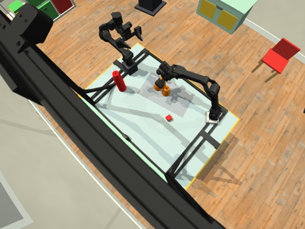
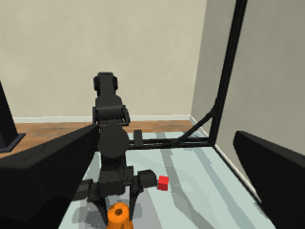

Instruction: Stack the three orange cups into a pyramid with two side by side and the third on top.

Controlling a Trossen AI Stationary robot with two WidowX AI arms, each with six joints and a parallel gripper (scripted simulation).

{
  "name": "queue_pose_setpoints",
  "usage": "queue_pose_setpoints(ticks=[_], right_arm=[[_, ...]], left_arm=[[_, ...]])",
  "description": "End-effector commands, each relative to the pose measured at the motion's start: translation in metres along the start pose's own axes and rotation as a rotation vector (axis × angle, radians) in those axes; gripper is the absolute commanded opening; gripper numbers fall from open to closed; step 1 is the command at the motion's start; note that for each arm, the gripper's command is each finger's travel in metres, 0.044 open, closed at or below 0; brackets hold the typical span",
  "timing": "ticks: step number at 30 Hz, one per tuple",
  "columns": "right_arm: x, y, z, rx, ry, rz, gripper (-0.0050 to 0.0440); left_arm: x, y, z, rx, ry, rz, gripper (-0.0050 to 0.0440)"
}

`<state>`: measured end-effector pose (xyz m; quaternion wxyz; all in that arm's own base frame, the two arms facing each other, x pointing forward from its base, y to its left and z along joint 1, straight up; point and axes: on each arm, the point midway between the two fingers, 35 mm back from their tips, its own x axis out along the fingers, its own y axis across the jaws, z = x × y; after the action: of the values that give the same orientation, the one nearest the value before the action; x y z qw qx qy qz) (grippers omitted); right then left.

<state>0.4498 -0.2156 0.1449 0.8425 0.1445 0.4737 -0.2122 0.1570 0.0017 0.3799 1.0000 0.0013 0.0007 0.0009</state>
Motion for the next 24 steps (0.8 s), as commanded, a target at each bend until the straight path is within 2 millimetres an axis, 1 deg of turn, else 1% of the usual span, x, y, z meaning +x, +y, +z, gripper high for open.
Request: queue_pose_setpoints(ticks=[1,14,16,24], right_arm=[[-0.0001,-0.0005,0.0000,0.001,0.000,-0.001,0.0187],[-0.0001,-0.0005,0.0000,0.001,0.000,-0.001,0.0273],[-0.0001,-0.0005,0.0000,0.001,0.000,-0.001,0.0273],[-0.0001,-0.0005,0.0000,0.001,0.000,-0.001,0.0327]], left_arm=[[0.0001,-0.0002,0.0004,-0.002,-0.001,-0.002,0.0440],[0.0001,-0.0002,0.0004,-0.002,-0.001,-0.002,0.0440],[0.0001,-0.0002,0.0004,-0.002,-0.001,-0.002,0.0440],[0.0001,-0.0002,0.0004,-0.002,-0.001,-0.002,0.0440]])
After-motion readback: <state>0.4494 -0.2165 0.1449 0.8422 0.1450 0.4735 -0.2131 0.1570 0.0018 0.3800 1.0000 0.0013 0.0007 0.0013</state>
